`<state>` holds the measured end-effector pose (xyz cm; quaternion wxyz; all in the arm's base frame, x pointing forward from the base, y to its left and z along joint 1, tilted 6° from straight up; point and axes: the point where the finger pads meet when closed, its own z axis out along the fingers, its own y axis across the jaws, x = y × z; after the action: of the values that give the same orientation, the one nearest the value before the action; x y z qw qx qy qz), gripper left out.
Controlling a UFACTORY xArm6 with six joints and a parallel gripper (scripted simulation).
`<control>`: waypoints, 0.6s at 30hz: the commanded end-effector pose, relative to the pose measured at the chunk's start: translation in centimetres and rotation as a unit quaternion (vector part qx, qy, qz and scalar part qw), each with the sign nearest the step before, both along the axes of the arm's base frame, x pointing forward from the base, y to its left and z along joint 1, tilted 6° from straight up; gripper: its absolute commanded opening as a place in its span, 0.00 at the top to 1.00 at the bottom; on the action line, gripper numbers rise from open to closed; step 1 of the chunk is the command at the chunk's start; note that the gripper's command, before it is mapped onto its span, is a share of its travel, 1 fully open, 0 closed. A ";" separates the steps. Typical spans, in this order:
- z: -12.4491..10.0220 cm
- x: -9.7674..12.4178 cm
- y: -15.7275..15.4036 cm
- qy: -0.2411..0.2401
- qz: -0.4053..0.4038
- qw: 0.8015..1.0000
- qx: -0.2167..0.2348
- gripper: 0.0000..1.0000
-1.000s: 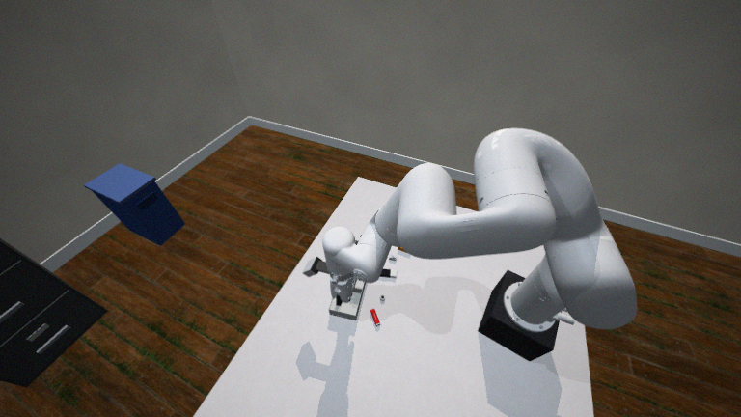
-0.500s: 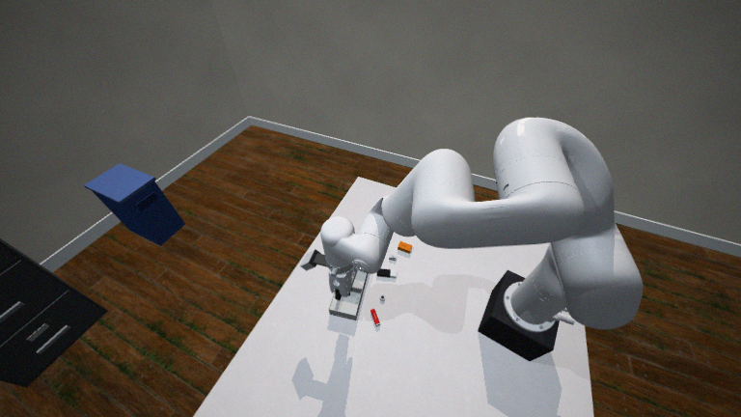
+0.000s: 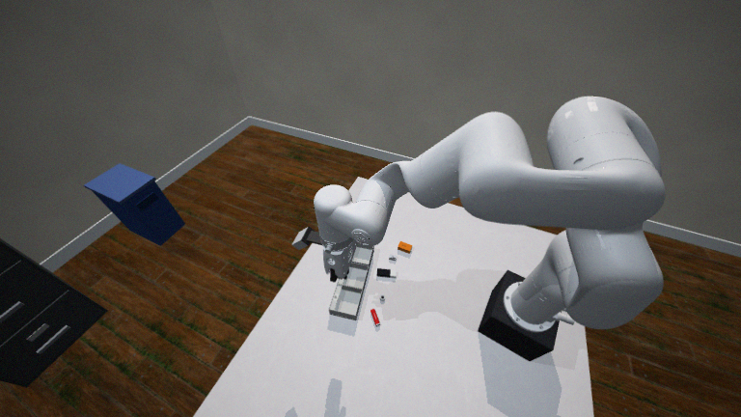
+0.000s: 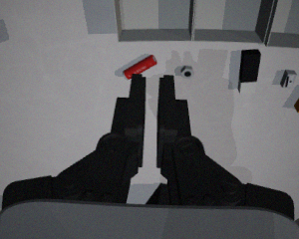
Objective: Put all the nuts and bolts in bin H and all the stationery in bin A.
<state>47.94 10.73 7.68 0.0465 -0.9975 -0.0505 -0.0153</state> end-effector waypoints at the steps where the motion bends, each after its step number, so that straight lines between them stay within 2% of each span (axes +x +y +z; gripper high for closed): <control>1: 1.3 -0.1 -0.1 0.001 0.000 1.000 0.000 0.93; 10: 1.3 -0.1 -0.1 0.001 0.000 1.000 0.000 0.93; 11: 0.9 -0.4 -0.7 0.000 0.011 1.000 0.000 0.71; 18: -2.5 -2.2 -5.2 0.000 0.011 1.000 0.000 0.71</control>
<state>46.64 8.31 7.09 0.0449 -0.9972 -0.0592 -0.0105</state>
